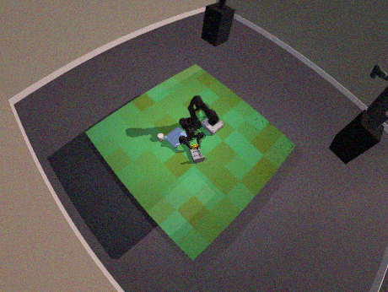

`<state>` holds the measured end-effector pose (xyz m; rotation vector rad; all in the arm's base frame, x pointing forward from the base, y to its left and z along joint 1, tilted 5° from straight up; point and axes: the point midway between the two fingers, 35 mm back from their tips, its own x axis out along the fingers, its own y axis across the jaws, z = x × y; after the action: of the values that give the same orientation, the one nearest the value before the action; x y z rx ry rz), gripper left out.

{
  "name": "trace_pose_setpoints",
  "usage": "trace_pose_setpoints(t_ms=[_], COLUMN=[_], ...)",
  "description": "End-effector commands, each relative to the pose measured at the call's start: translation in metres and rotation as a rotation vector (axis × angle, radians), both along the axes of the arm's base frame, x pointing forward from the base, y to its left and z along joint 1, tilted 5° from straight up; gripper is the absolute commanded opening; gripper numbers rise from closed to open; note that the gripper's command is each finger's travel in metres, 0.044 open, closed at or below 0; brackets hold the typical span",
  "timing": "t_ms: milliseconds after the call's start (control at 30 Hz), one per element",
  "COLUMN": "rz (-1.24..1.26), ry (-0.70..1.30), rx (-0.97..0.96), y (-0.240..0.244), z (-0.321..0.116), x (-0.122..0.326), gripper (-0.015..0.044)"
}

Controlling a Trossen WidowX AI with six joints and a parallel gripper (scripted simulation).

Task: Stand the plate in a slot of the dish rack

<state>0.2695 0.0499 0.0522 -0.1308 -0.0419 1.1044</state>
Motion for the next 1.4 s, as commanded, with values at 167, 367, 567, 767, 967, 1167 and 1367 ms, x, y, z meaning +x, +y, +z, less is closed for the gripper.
trace_pose_setpoints(t_ms=[167, 367, 567, 767, 967, 1167, 1367], rz=[0.002, 0.005, 0.008, 0.008, 0.008, 0.008, 0.008], ry=[0.008, 0.012, 0.023, 0.023, 0.021, 0.021, 0.021], rx=[0.003, -0.003, 0.006, 0.006, 0.004, 0.004, 0.004], y=[0.008, 0.008, 0.009, 0.009, 0.009, 0.009, 0.009], z=[-0.007, -0.024, -0.02, -0.02, -0.021, -0.021, -0.021], x=[-0.003, -0.001, -0.004, -0.004, -0.004, -0.004, -0.004], gripper=[0.0, 0.0, 0.0, 0.0, 0.0105, 0.0263, 0.04])
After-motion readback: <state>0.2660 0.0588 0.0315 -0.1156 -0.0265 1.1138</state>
